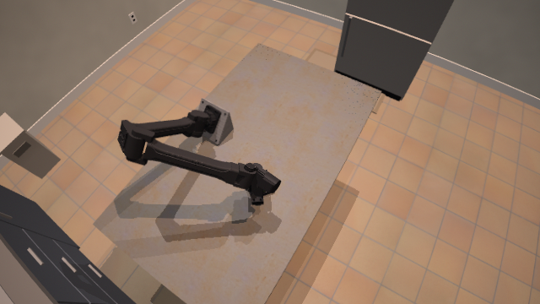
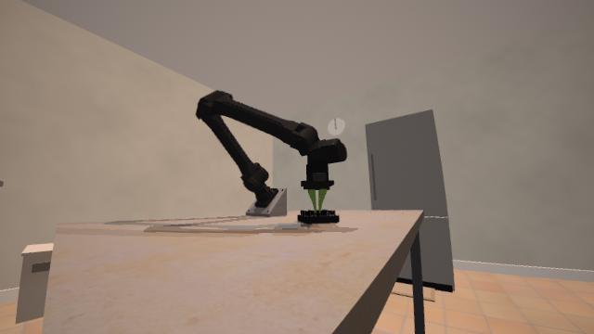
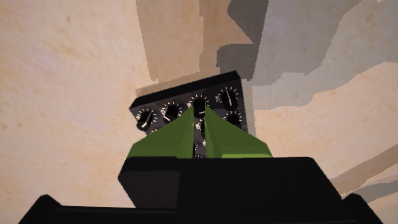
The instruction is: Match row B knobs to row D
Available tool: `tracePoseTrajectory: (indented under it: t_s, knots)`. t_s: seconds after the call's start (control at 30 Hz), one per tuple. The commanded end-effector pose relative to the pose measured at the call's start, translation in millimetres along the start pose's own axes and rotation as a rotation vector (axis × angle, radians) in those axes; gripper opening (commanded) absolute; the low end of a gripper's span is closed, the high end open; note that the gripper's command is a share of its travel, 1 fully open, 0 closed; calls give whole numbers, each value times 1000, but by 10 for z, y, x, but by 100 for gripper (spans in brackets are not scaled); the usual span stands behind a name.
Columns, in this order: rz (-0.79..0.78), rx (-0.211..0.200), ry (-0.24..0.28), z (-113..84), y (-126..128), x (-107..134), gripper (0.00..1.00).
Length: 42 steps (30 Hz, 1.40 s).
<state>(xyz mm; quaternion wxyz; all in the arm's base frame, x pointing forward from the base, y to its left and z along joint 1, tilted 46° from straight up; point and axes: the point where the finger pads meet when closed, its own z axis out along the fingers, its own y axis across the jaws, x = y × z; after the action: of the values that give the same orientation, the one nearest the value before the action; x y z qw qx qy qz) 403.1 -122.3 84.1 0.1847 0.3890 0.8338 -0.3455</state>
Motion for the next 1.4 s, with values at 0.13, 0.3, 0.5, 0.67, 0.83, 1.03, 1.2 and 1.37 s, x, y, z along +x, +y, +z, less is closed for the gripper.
tracePoseTrajectory:
  t_s: [0.13, 0.3, 0.5, 0.67, 0.83, 1.03, 1.2, 1.37]
  knots:
    - [-7, -7, -6, -7, 45, -22, 8]
    - [-21, -7, -6, -7, 46, -22, 8]
    - [-103, -7, -7, -8, 46, -22, 8]
    - [-224, -6, -7, -8, 47, -22, 8]
    - [-304, -6, -7, -9, 47, -22, 8]
    - [-436, -6, -8, -10, 48, -22, 8]
    - [-487, -6, -8, -10, 48, -22, 8]
    - [-494, -6, -8, -10, 48, -22, 8]
